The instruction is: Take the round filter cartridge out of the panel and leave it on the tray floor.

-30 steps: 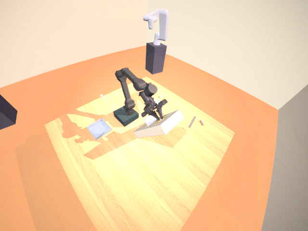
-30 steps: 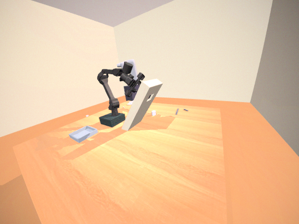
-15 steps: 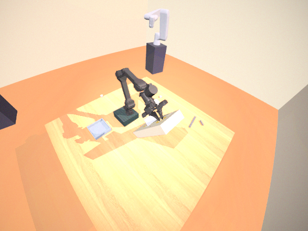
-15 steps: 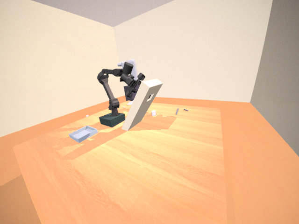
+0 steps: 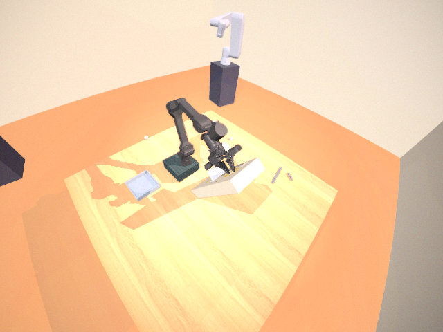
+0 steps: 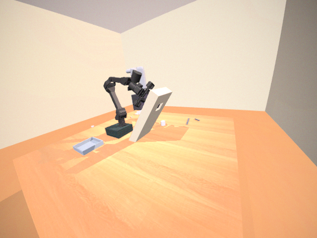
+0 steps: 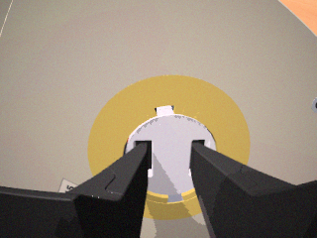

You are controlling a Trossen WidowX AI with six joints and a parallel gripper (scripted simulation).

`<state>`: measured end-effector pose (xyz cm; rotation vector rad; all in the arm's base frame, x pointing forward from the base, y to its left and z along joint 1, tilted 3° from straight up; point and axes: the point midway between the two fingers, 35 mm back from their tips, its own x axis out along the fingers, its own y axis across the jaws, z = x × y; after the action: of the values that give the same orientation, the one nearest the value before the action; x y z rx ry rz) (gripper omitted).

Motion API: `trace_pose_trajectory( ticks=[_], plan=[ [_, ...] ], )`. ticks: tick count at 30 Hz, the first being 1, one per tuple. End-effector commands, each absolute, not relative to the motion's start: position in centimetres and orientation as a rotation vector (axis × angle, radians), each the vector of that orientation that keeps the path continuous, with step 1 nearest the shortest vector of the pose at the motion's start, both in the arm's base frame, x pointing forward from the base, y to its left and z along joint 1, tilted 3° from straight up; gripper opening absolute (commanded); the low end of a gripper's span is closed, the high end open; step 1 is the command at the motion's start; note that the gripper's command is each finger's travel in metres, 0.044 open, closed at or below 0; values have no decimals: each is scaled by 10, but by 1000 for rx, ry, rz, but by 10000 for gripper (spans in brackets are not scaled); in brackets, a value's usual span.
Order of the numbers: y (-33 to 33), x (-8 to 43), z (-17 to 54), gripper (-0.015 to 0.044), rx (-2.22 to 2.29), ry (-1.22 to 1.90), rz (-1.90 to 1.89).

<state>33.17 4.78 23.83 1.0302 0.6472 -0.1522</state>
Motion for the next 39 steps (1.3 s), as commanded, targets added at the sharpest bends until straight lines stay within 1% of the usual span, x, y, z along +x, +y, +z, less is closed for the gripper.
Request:
trace_pose_trajectory(
  ticks=[1, 32, 39],
  plan=[
    [49, 335, 236, 104, 1036, 648, -155],
    [50, 340, 232, 104, 1036, 648, -154],
    [48, 335, 236, 57, 1031, 646, -153]
  ],
)
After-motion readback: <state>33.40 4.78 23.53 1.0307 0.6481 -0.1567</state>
